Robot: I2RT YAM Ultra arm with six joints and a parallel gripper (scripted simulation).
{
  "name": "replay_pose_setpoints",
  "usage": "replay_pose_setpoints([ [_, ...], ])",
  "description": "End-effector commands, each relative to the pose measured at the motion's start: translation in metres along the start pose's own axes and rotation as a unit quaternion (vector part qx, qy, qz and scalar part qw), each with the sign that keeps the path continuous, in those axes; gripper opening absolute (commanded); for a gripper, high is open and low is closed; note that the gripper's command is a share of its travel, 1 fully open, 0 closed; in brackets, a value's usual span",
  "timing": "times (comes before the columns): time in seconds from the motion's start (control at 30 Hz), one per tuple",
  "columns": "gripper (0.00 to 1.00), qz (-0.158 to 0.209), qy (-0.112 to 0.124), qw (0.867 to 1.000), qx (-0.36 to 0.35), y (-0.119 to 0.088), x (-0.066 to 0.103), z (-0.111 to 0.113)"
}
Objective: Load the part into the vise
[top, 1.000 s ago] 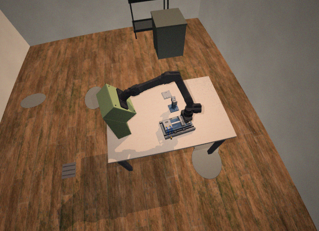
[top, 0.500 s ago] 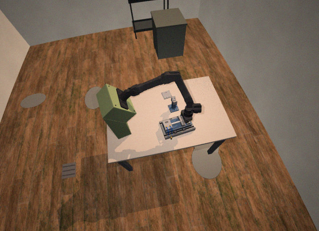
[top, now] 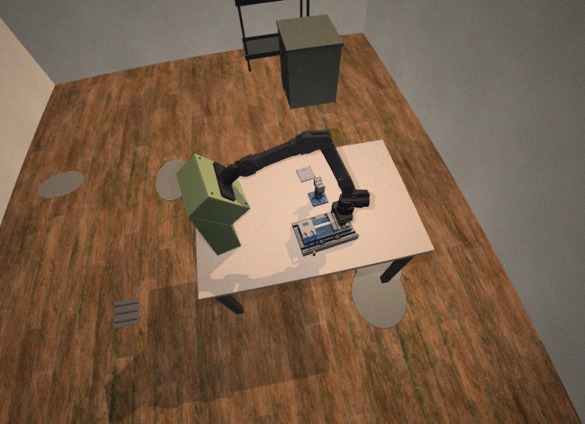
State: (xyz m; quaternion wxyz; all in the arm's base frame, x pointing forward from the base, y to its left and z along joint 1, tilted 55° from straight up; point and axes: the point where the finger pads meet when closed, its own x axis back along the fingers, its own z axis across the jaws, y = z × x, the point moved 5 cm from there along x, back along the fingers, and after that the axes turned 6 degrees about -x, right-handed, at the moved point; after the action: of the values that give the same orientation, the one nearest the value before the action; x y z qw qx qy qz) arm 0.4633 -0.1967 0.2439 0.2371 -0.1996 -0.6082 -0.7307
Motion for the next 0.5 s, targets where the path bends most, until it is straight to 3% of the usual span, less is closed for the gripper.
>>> replay_pose_setpoints([
  [0.0,0.00,-0.023,-0.010,1.000,0.008,0.0167,0.0096,-0.0053],
  [0.47,0.00,-0.019,-0.010,1.000,0.011,0.0148,0.0065,-0.0051],
])
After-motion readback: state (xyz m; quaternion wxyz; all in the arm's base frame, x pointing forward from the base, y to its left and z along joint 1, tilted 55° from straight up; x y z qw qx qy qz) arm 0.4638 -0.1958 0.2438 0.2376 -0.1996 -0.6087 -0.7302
